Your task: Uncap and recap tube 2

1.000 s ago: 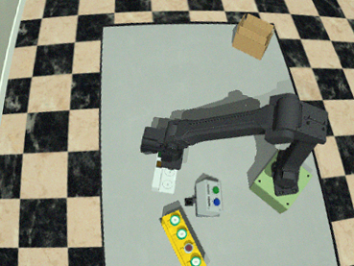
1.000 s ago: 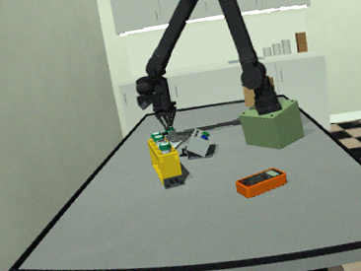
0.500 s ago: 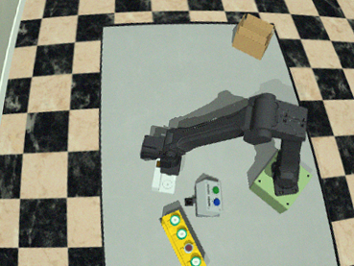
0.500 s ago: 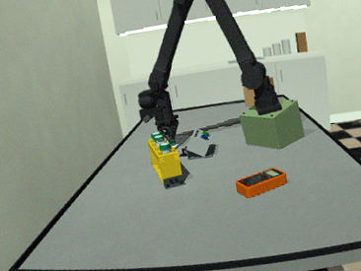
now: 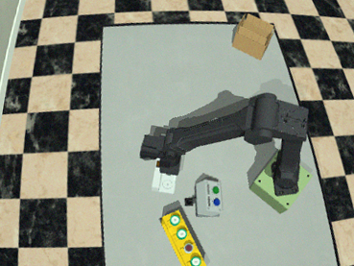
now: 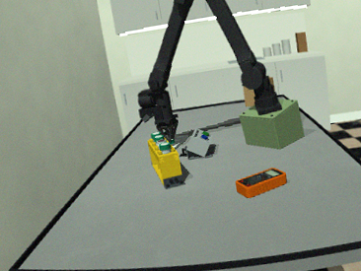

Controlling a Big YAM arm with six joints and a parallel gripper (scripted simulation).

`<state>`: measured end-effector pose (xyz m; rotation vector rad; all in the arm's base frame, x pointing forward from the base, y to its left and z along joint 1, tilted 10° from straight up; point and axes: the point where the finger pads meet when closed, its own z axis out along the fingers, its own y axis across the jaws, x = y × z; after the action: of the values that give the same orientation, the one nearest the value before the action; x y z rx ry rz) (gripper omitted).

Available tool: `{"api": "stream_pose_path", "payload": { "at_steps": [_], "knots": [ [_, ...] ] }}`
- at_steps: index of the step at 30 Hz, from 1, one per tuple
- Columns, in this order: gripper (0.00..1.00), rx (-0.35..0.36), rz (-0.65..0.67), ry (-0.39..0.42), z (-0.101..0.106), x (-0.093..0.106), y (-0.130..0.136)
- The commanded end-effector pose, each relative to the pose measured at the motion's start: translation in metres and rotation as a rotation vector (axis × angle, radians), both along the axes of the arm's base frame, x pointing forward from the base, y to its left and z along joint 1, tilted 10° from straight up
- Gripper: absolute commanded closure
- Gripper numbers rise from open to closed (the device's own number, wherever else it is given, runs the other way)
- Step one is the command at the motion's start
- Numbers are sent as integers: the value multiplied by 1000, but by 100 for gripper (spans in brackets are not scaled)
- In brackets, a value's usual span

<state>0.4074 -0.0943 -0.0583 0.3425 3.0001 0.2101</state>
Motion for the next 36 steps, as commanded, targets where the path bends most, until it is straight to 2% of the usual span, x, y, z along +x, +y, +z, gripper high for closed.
{"api": "stream_pose_path", "payload": {
  "at_steps": [1,4,6,12,24,27,36],
  "knots": [
    [100,-6,-12,-16,4,0,-5],
    [100,-6,-11,-15,3,0,-5],
    [100,-7,-3,-22,6,8,-4],
    [100,-5,-7,-10,1,-1,-4],
    [100,-5,-6,-12,0,0,-5],
    [100,0,-5,5,-9,-4,-3],
    [100,0,-5,4,-13,-3,0]
  ]
}}
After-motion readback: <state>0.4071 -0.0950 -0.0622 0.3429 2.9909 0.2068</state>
